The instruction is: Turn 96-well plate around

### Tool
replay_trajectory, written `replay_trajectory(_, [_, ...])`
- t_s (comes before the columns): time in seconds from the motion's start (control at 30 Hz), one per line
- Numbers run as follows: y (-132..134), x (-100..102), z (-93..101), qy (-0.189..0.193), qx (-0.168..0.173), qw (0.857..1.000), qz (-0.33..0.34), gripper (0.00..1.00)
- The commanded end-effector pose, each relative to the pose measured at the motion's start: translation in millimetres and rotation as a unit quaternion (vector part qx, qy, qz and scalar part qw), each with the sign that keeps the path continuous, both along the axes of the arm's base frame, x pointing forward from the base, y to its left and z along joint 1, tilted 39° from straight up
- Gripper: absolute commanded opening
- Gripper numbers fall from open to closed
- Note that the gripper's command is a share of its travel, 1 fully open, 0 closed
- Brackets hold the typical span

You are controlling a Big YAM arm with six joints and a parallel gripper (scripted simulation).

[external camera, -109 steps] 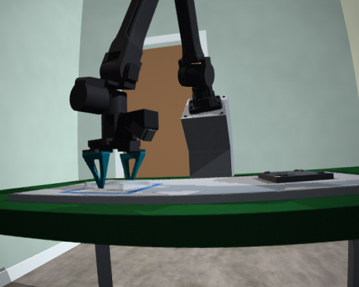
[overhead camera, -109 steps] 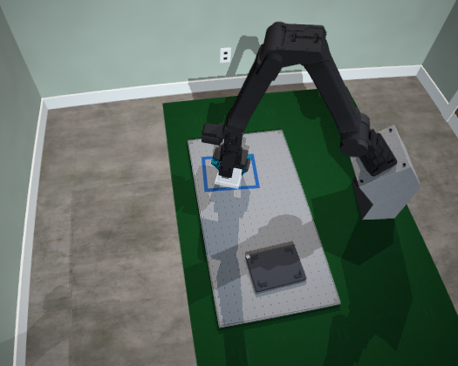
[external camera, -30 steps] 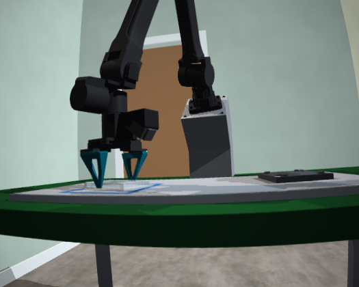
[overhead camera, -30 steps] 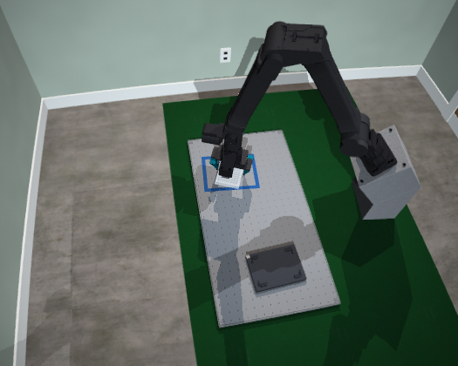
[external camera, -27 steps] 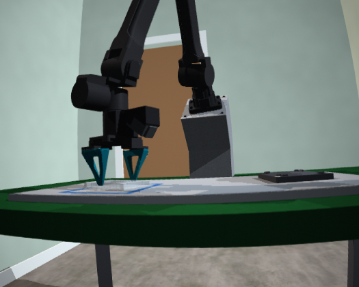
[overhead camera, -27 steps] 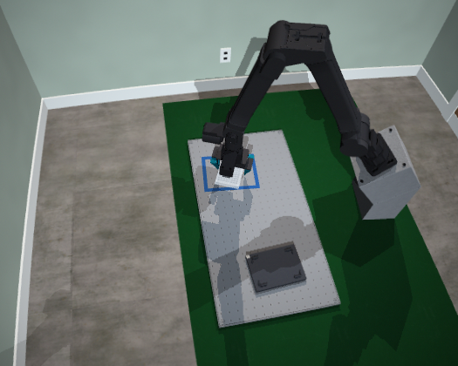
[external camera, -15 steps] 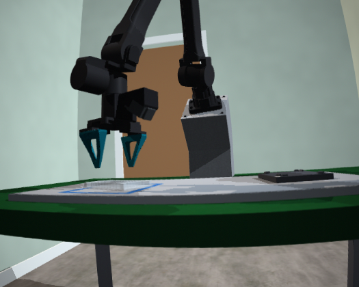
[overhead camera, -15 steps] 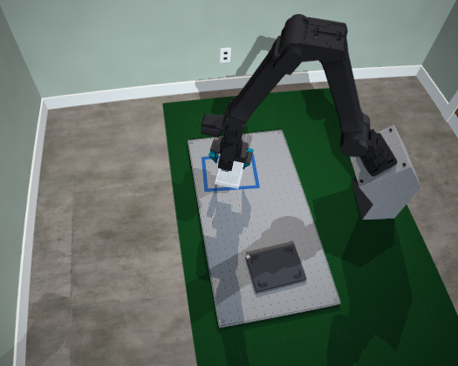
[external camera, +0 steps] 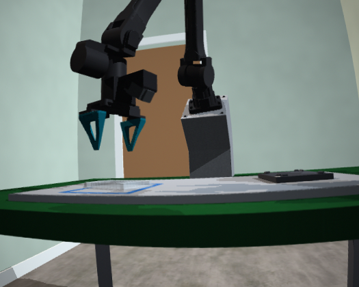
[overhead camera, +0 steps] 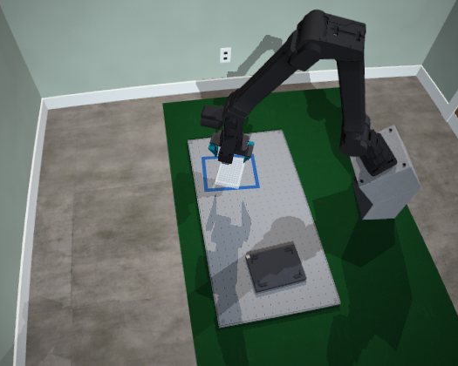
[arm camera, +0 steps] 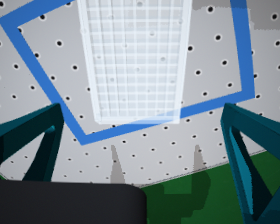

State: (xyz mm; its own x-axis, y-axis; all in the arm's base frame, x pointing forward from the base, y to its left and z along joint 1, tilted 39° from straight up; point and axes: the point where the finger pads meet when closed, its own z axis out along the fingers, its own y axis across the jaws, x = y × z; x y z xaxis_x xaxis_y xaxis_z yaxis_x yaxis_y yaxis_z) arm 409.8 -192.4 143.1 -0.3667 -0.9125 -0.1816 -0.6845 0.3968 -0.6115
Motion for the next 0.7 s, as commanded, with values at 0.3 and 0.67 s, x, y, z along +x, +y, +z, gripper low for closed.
replay_trajectory(0.3, [-4.2, -3.8, 3.8, 0.002, 0.0, 1.0, -0.001, 1.0])
replay_trajectory(0.67, [-4.2, -3.8, 3.8, 0.002, 0.0, 1.0, -0.001, 1.0])
